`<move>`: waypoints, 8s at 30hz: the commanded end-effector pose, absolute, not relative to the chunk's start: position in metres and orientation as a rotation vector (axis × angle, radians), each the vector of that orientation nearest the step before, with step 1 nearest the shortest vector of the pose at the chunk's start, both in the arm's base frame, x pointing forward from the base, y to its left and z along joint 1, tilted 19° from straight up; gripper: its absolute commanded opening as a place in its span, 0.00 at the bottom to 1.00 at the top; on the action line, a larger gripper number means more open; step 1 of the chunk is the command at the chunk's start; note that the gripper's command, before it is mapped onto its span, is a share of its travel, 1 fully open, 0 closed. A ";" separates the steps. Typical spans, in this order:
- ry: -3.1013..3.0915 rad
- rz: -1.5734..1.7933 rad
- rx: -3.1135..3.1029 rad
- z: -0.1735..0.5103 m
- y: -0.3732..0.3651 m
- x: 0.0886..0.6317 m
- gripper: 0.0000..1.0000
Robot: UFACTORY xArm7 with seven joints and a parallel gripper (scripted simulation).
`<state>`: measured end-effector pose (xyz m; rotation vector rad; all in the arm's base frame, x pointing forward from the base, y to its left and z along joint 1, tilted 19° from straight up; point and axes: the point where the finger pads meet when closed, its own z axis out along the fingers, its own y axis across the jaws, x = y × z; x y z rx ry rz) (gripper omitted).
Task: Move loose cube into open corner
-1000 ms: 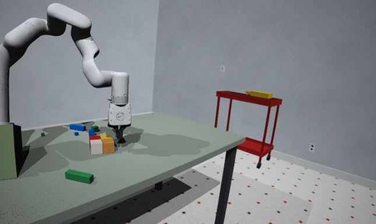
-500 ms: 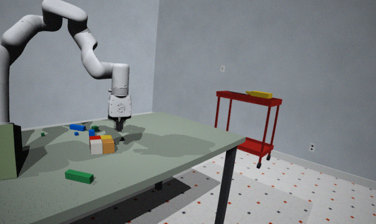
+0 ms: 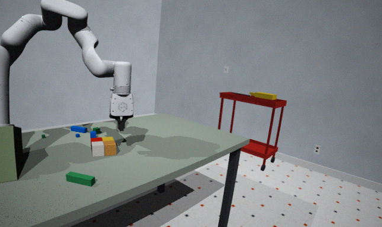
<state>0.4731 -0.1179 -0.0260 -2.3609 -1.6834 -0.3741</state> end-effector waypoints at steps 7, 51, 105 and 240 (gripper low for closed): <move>-1.684 -0.378 -2.365 -0.024 -0.120 0.474 0.00; -2.900 -0.492 -0.958 -0.040 -0.139 0.420 0.50; -2.752 -0.366 1.959 -0.042 -0.149 0.378 0.50; -2.753 -0.366 1.960 -0.136 -0.110 0.389 0.50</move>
